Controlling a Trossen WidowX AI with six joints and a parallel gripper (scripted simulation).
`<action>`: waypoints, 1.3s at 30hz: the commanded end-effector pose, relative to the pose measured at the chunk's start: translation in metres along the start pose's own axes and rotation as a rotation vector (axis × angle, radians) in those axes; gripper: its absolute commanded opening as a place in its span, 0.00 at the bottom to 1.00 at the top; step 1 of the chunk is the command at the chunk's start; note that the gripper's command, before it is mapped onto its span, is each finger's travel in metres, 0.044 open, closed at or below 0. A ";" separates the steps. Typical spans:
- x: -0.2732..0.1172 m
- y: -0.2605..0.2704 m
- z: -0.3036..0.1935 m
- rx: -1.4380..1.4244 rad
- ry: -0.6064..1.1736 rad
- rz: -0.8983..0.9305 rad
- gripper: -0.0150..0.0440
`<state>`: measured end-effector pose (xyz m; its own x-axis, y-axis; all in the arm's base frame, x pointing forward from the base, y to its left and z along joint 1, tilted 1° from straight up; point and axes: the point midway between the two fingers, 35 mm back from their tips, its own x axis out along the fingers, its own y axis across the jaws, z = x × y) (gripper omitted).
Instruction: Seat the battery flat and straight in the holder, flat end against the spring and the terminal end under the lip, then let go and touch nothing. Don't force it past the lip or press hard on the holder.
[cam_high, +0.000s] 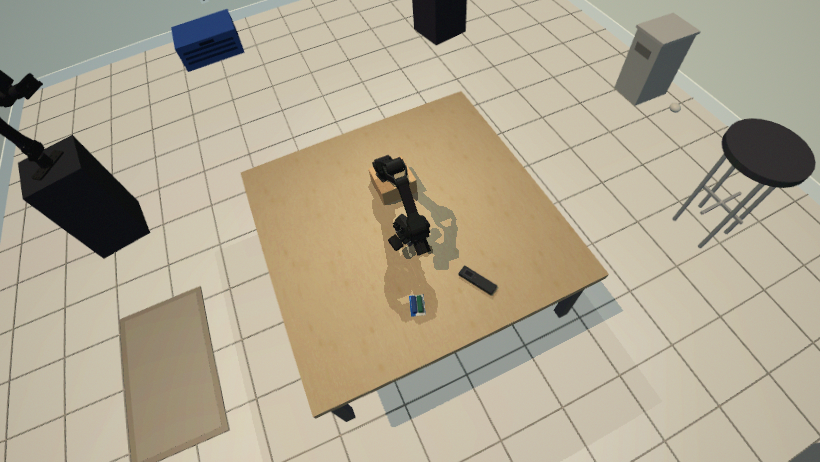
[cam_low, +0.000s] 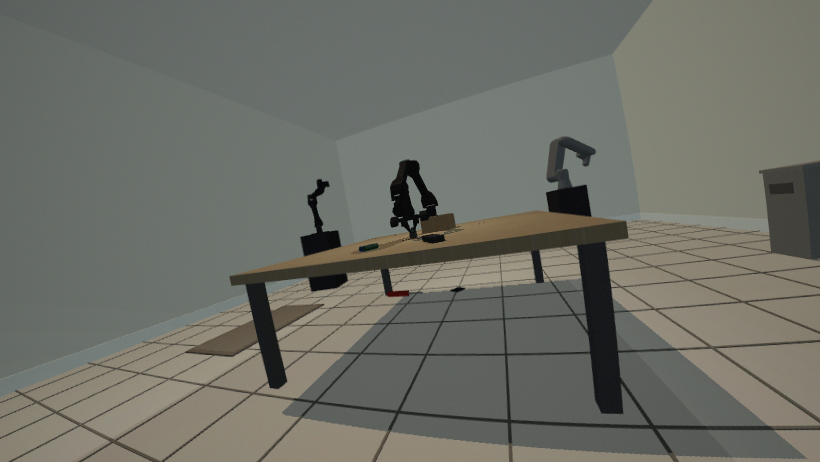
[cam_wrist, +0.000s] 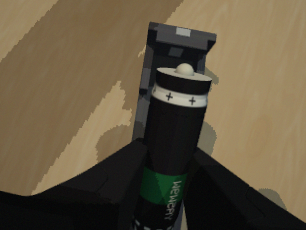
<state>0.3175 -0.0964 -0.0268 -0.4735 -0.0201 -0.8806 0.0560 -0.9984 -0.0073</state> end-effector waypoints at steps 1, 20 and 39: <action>0.000 0.000 -0.003 -0.001 0.035 -0.003 0.36; 0.005 0.001 -0.003 -0.003 0.124 -0.010 0.36; 0.009 0.001 -0.001 -0.005 0.213 -0.014 0.36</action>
<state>0.3107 -0.0978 -0.0339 -0.3099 0.0039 -0.9508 0.0542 -0.9983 -0.0218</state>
